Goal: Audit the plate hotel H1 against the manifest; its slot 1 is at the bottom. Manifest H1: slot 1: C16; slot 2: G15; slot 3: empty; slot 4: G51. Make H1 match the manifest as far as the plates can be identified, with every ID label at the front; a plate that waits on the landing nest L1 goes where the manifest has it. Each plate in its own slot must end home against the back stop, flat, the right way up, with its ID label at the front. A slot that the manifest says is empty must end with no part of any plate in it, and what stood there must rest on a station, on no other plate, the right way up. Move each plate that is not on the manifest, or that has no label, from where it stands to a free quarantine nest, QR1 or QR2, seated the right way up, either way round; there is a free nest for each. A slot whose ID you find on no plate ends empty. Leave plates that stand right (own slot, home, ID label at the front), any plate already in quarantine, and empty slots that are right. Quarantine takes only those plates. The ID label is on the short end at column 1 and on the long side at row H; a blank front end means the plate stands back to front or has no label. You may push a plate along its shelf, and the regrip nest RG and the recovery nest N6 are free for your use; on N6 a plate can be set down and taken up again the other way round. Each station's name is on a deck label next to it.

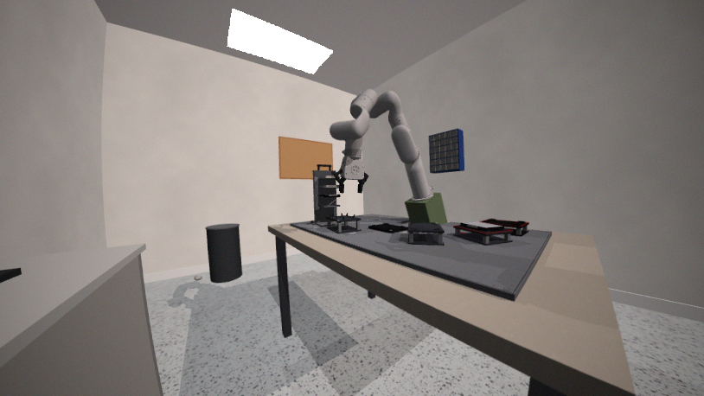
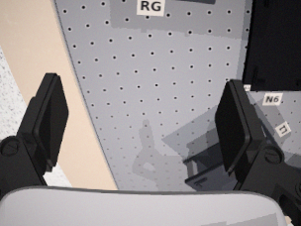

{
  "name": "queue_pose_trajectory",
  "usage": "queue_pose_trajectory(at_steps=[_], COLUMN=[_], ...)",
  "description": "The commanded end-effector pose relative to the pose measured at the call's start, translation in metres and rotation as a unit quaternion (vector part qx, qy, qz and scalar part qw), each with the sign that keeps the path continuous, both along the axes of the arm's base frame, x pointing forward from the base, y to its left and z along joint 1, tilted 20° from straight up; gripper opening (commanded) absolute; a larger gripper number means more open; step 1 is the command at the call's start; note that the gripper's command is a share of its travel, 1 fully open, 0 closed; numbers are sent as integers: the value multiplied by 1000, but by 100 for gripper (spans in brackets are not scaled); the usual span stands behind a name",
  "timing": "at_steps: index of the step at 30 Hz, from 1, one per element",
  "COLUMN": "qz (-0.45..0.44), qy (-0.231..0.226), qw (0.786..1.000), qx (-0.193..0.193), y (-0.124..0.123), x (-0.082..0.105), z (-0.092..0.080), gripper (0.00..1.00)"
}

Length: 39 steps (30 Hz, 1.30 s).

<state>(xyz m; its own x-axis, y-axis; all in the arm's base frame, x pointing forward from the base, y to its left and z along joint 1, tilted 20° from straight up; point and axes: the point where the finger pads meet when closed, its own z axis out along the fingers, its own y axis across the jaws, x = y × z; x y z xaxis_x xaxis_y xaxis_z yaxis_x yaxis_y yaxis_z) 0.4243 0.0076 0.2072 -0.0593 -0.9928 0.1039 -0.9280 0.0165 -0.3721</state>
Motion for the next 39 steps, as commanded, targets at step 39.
queue_pose_trajectory(at_steps=[39], qz=[-124], qy=[19], qw=[942], qx=[-312], y=[0], x=[-1], z=[0], gripper=[100])
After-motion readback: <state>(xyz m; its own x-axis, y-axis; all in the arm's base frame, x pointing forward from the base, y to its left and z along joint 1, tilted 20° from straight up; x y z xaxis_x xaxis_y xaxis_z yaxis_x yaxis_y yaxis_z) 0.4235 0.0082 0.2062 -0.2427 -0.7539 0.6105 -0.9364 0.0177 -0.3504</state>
